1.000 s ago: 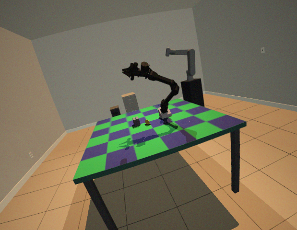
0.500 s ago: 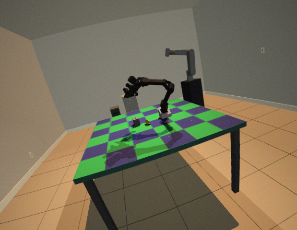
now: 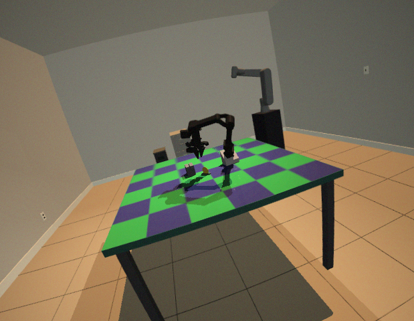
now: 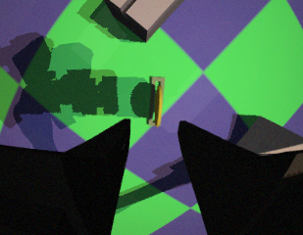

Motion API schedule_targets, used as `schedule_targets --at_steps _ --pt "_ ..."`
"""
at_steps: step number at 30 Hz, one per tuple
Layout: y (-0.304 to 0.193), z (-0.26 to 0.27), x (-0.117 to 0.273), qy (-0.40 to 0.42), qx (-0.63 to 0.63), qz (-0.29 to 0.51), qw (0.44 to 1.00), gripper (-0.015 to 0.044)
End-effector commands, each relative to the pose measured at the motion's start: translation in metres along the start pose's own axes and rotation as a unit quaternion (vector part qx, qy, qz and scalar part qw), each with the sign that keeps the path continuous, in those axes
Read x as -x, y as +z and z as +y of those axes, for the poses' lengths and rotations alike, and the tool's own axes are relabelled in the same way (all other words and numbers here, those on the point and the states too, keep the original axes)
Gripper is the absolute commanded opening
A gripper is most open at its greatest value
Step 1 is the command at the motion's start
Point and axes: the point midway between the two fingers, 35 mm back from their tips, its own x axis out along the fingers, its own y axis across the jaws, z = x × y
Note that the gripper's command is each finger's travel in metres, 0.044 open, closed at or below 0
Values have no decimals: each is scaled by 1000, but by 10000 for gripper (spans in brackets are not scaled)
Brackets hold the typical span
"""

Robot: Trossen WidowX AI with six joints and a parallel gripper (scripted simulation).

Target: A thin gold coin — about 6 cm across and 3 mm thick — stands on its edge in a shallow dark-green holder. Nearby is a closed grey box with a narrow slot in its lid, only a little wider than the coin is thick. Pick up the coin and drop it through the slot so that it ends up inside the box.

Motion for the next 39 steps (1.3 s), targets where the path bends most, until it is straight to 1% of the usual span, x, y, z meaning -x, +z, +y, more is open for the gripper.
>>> schedule_targets --at_steps 1,8,12,16,19,39 --pt "-13 -6 -9 -8 -3 47 999 161" --pt "-12 -11 -11 -8 -4 47 999 161" --pt "-15 -11 -42 -8 -3 48 999 161" --pt "-15 -11 -45 -8 -3 48 999 161" --pt "-16 -13 -57 -8 -3 48 999 161" --pt "-17 -12 -86 -8 -2 46 999 161"
